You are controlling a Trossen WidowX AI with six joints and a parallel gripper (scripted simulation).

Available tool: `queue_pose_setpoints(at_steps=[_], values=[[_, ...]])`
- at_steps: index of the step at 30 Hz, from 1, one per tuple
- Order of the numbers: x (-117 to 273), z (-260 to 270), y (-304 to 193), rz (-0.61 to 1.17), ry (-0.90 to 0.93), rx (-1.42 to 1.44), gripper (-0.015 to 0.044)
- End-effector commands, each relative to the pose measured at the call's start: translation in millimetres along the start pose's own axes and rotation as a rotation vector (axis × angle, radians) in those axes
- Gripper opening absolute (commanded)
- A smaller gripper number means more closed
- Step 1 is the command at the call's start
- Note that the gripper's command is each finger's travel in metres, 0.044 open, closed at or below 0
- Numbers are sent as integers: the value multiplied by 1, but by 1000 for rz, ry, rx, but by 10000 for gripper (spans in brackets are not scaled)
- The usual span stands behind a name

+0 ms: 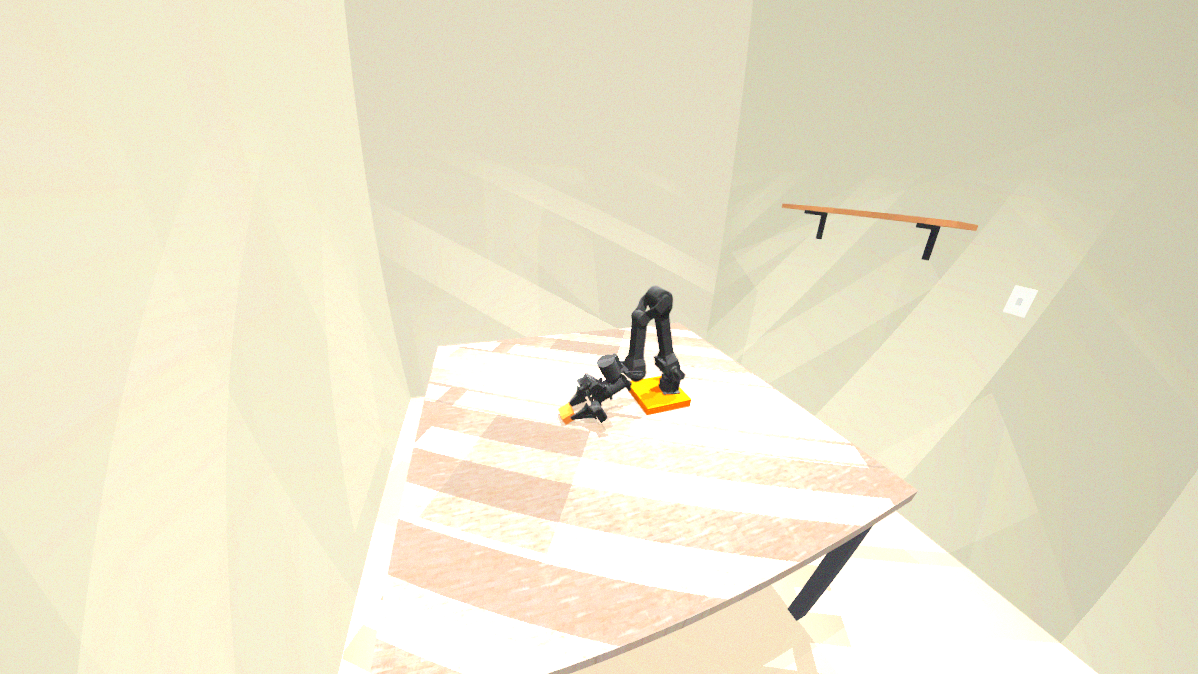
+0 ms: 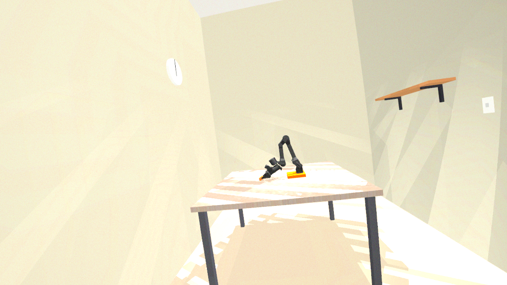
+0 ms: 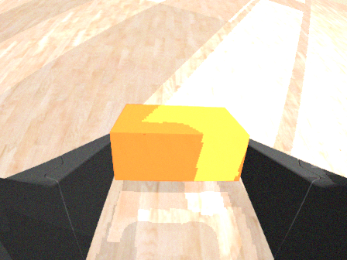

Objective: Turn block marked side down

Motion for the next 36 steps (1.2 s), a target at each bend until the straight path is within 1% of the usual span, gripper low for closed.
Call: queue_pose_setpoints(at_steps=[1, 12, 27, 36], values=[[9, 2, -15, -12, -8, 7, 0], [24, 1, -20, -110, -30, 2, 0], [25, 1, -19, -113, -30, 2, 0], [25, 1, -19, -113, -30, 2, 236]])
Point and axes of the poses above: the point midway between the two fingers, 35 mm back from their tips, its own x axis back along the fingers, its own z axis across the jaws, y = z × x, the point moved 7 cm from there along x, back along the fingers, and after that the axes turned 11 degrees about x, right-handed, at the moved point
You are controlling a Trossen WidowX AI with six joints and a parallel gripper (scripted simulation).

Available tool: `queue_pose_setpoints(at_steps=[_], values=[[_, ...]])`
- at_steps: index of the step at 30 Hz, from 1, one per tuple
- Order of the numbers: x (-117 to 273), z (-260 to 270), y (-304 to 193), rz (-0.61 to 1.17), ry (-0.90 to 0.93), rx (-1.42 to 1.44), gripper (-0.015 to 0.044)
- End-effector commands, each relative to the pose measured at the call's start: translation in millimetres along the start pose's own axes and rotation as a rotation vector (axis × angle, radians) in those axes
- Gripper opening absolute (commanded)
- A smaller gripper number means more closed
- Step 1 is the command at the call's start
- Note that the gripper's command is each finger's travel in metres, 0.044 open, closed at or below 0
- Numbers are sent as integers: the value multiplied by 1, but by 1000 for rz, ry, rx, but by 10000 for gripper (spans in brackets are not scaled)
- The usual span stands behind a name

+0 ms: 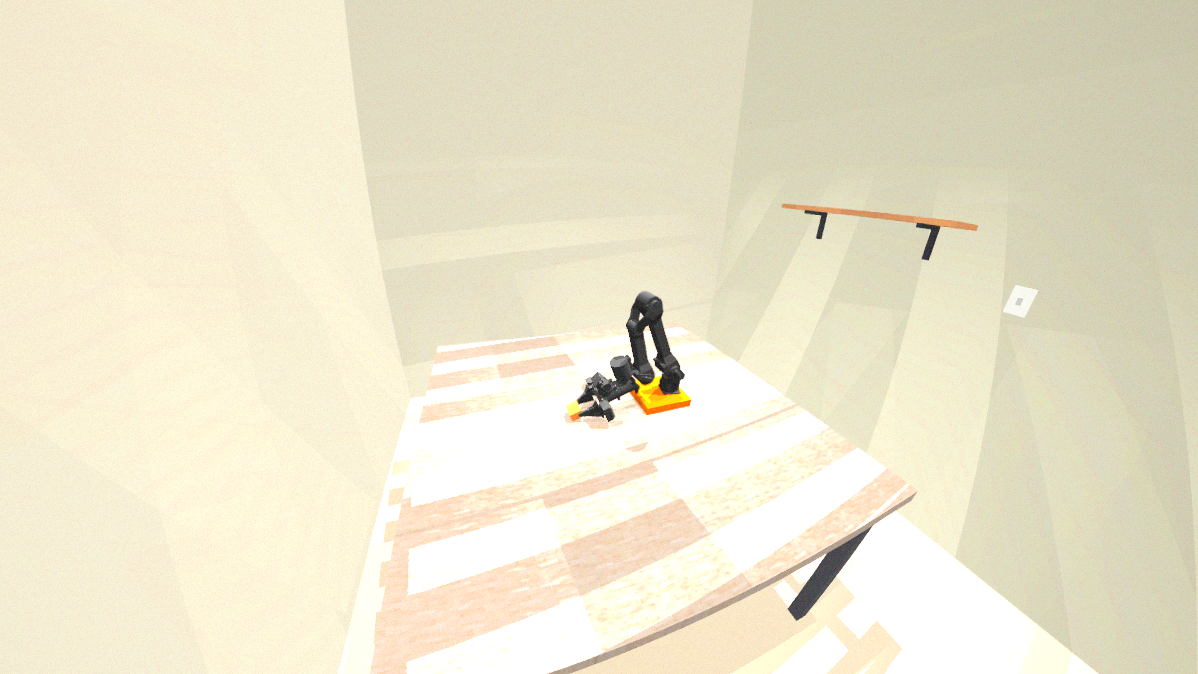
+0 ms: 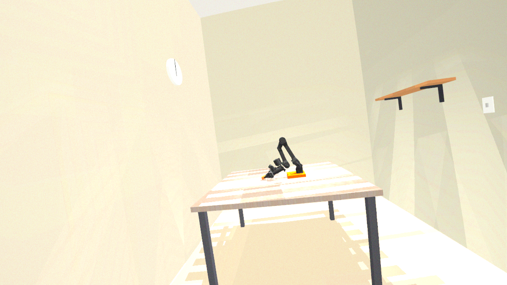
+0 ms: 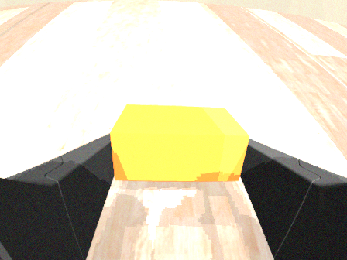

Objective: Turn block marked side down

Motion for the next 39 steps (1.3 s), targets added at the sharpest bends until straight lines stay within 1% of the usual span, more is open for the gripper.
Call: queue_pose_setpoints(at_steps=[1, 8, 39], values=[[1, 0, 0, -1, -5, 6, 263], [1, 0, 0, -1, -5, 6, 440], [1, 0, 0, -1, -5, 6, 440]])
Point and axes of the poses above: the point midway between the two fingers, 35 mm back from their tips, its own x axis back along the fingers, its own z axis across the jaws, y = z × x, the point moved 7 cm from there along x, back along the fingers, and after that the axes turned 11 degrees about x, right-handed, at the moved point
